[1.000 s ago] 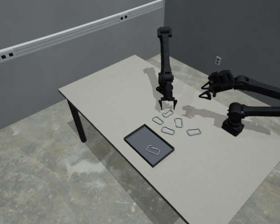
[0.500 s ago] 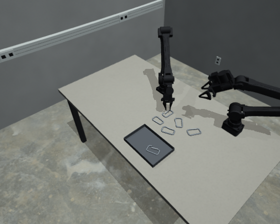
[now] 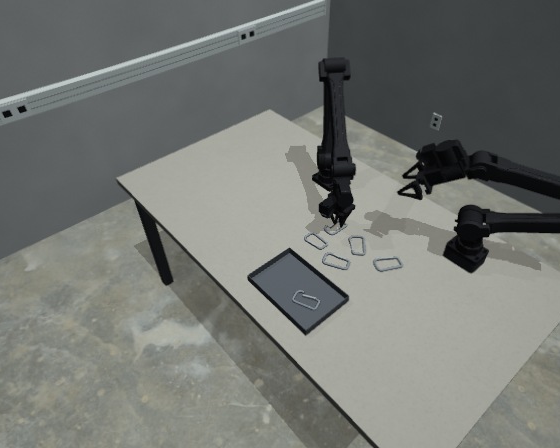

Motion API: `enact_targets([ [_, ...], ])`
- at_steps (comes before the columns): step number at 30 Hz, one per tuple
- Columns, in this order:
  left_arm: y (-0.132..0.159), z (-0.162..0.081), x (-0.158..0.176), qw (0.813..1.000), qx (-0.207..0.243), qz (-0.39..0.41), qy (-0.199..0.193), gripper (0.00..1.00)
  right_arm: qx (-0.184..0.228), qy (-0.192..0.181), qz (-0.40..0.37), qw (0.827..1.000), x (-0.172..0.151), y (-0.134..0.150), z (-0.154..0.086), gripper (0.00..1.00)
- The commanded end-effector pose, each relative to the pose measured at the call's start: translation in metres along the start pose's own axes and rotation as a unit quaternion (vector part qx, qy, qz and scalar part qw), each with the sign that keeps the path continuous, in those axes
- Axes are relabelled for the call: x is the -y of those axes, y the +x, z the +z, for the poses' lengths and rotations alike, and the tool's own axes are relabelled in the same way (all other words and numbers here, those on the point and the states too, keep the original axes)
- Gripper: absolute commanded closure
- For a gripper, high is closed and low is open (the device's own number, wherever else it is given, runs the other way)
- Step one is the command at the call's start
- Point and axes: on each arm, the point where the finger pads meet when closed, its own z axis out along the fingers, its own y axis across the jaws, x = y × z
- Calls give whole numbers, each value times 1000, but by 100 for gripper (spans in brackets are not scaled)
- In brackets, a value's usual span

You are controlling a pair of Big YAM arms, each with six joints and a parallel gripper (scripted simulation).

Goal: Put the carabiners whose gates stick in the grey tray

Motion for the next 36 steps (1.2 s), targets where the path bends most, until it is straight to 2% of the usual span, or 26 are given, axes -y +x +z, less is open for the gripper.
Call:
enact_targets([
  [1, -12, -5, 0, 1000, 11, -6, 0, 0, -16, 21, 78, 997, -14, -7, -8, 70],
  [6, -12, -5, 0, 1000, 11, -6, 0, 0, -35, 45, 96, 994, -16, -4, -4, 70],
  [19, -12, -5, 0, 1000, 11, -6, 0, 0, -33, 42, 86, 995, -15, -8, -7, 70],
  [27, -12, -5, 0, 1000, 11, -6, 0, 0, -31, 40, 89, 995, -19, -15, 10, 70],
  [28, -12, -5, 0, 1000, 11, -6, 0, 0, -38, 48, 89, 994, -11, -7, 18, 70],
  [36, -12, -5, 0, 1000, 11, -6, 0, 0, -38, 48, 89, 994, -10, -6, 26, 70],
])
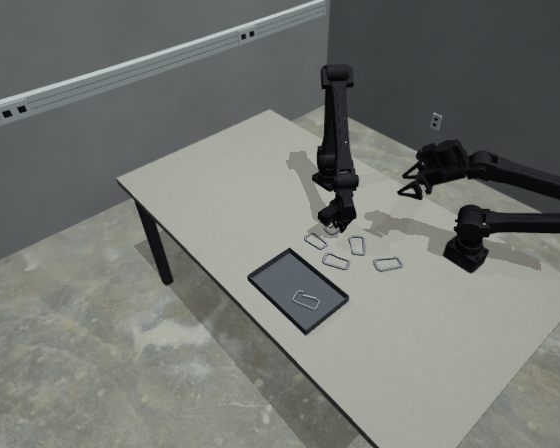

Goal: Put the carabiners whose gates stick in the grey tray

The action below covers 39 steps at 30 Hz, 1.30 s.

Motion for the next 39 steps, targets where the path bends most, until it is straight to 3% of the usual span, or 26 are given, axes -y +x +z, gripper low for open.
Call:
enact_targets([
  [1, -12, -5, 0, 1000, 11, -6, 0, 0, 8, -10, 11, 1000, -8, -9, 2, 70],
  [11, -12, -5, 0, 1000, 11, -6, 0, 0, 15, -19, 15, 1000, -10, -9, -5, 87],
  [15, -12, -5, 0, 1000, 11, -6, 0, 0, 17, -22, 14, 1000, -10, -8, -7, 87],
  [25, -12, -5, 0, 1000, 11, -6, 0, 0, 13, -17, 13, 1000, -7, -5, -3, 100],
  [31, -12, -5, 0, 1000, 11, -6, 0, 0, 13, -16, 12, 1000, -6, -3, -3, 100],
  [39, -12, -5, 0, 1000, 11, -6, 0, 0, 17, -22, 12, 1000, -10, -6, -56, 100],
])
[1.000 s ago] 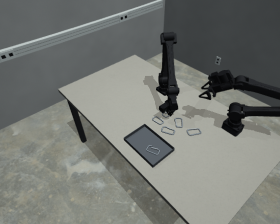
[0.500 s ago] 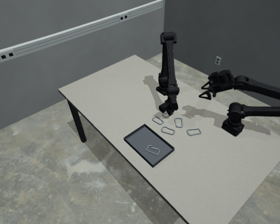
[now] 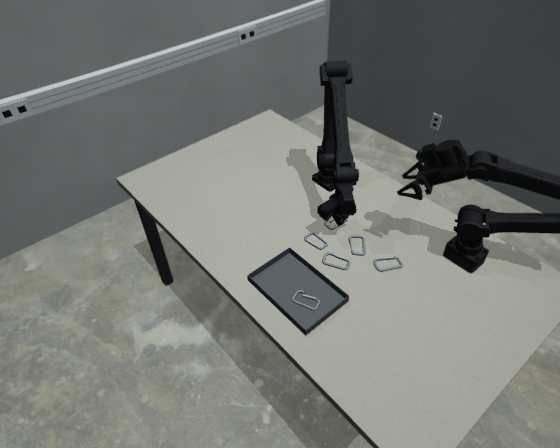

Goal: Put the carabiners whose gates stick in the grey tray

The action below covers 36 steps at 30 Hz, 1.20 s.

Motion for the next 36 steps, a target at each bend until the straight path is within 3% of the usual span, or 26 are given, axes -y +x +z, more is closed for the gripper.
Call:
enact_targets([
  [1, -12, -5, 0, 1000, 11, -6, 0, 0, 14, -18, -3, 1000, -18, -14, -34, 100],
  [7, -24, 10, -14, 999, 29, -24, -21, 0, 8, -10, -21, 1000, -36, -52, -41, 100],
  [9, -24, 10, -14, 999, 29, -24, -21, 0, 8, -10, -21, 1000, -36, -52, -41, 100],
  [11, -24, 26, -26, 998, 35, -34, -37, 0, 8, -10, -24, 1000, -47, -74, -47, 100],
  [15, -23, 62, -69, 993, 57, -61, -90, 0, 8, -10, -24, 1000, -71, -139, -58, 100],
  [17, -42, 72, -96, 986, 86, -73, -120, 0, 8, -10, -23, 1000, -79, -175, -61, 100],
  [20, -16, 93, -137, 978, 90, -95, -165, 0, 7, -10, -19, 1000, -86, -231, -62, 100],
  [22, -29, 96, -160, 970, 116, -100, -188, 0, 8, -10, -17, 1000, -87, -258, -62, 100],
  [24, -12, 102, -179, 965, 118, -109, -209, 0, 9, -11, -14, 1000, -87, -286, -61, 100],
  [27, -20, 102, -189, 961, 130, -110, -217, 0, 9, -11, -17, 1000, -90, -293, -60, 100],
  [31, 7, 106, -204, 956, 123, -120, -237, 0, 9, -11, -8, 1000, -83, -325, -57, 100],
  [33, -8, 104, -213, 953, 138, -119, -244, 0, 9, -11, -5, 1000, -81, -334, -56, 100],
  [36, -8, 107, -211, 954, 137, -117, -240, 0, 8, -10, 5, 1000, -80, -341, -51, 100],
])
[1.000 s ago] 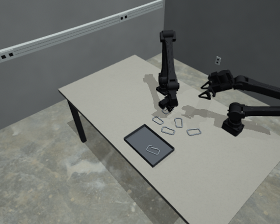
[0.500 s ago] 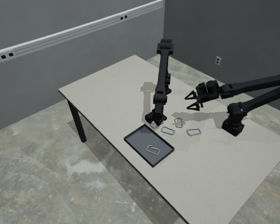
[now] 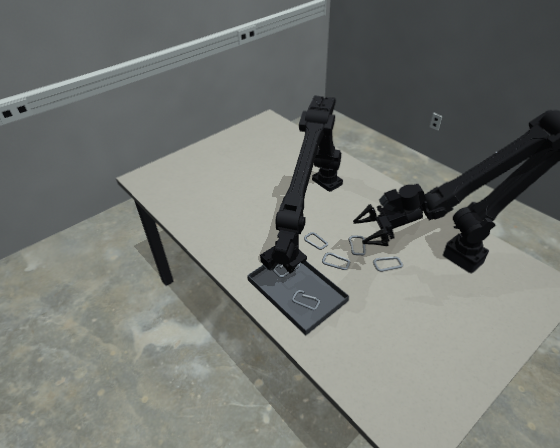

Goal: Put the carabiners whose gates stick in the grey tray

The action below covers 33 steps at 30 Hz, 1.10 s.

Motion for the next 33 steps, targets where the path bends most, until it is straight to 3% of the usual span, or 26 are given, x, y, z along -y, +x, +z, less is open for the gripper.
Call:
enact_targets([
  [1, -16, 0, 3, 1000, 24, -5, 5, 0, 8, -7, 0, 1000, -3, -22, -12, 100],
  [5, -16, 0, 3, 1000, 24, -5, 5, 0, 16, -12, -5, 1000, -9, -19, -23, 100],
  [10, -16, 0, 3, 1000, 24, -5, 5, 0, 16, -12, -5, 1000, -9, -19, -23, 100],
  [11, -16, 0, 3, 1000, 24, -5, 5, 0, 8, -6, -11, 1000, -16, -16, -14, 100],
  [17, -16, 0, 3, 1000, 24, -5, 5, 0, 8, -6, -8, 1000, -19, -22, -22, 100],
  [22, -12, 1, 3, 1000, 17, -1, 5, 0, 0, -1, -5, 1000, -12, -18, 7, 100],
  [25, -12, 1, 3, 1000, 17, -1, 5, 0, -1, 0, -5, 1000, -12, -18, 10, 100],
  [29, -12, 1, 3, 1000, 17, -1, 5, 0, -21, 13, -5, 1000, -3, -5, 41, 100],
  [33, -12, 1, 3, 1000, 17, -1, 5, 0, -6, 3, -5, 1000, -10, -15, 43, 100],
])
